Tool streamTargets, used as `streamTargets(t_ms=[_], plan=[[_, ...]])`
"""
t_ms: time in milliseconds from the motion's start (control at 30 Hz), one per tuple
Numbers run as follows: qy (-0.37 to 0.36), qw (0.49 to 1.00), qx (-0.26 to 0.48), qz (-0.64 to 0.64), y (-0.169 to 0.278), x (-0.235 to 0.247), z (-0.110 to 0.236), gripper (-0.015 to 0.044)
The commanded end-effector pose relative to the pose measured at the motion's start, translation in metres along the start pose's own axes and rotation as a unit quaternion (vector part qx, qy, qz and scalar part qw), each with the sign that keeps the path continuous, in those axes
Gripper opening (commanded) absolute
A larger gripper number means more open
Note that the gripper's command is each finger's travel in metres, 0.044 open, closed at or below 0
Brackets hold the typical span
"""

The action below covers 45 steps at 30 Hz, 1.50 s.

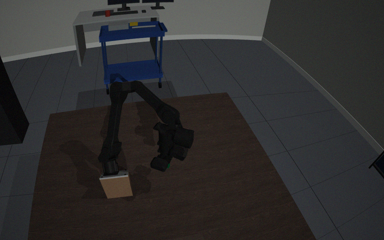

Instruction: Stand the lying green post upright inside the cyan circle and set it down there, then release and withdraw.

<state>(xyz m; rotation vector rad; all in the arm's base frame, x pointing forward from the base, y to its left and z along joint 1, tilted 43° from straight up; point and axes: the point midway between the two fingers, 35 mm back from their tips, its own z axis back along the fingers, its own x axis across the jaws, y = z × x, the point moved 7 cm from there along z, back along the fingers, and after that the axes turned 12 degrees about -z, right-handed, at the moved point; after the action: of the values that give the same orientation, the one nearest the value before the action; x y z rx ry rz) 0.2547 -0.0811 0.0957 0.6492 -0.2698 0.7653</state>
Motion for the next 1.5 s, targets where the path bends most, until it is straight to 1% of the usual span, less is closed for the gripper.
streamTargets(t_ms=[0, 933, 1267, 1467], plan=[[-0.003, 1.000, 0.000, 0.008, 0.008, 0.010, 0.002, 0.0023], [-0.016, 0.996, 0.013, 0.083, 0.071, 0.069, 0.005, 0.0023], [-0.022, 0.993, 0.023, 0.109, 0.098, 0.085, 0.005, 0.0023], [-0.015, 0.993, 0.019, 0.112, 0.101, 0.085, 0.003, 0.0023]])
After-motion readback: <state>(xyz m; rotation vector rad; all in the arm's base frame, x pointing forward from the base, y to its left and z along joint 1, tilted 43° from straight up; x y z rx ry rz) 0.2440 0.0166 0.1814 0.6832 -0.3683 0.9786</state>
